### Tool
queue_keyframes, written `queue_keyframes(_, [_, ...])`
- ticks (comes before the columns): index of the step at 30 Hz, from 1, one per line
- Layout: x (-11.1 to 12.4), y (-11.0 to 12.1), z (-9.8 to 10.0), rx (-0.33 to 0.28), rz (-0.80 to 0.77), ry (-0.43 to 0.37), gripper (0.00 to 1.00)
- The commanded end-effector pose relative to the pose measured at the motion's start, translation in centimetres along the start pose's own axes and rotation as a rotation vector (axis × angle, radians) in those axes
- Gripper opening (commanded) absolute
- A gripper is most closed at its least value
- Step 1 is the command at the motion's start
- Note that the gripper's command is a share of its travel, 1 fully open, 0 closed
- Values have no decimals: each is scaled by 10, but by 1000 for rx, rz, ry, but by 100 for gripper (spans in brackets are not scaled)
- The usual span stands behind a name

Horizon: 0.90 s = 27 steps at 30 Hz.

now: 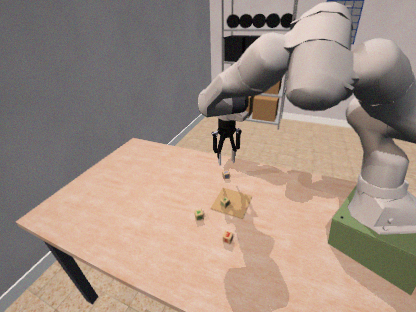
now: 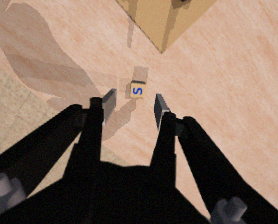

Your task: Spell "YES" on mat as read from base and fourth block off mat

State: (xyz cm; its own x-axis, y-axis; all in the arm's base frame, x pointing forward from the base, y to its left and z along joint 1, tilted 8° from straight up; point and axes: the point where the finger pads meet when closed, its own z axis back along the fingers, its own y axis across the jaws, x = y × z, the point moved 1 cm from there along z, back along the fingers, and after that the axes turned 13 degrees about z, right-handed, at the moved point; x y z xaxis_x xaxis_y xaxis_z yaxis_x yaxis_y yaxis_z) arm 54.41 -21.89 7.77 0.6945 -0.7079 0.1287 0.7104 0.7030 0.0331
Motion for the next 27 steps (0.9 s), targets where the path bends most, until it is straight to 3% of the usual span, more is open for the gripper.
queue_keyframes(1, [1, 0, -4, 1, -4, -4, 40])
queue_keyframes(27, [1, 0, -36, 1, -4, -4, 40])
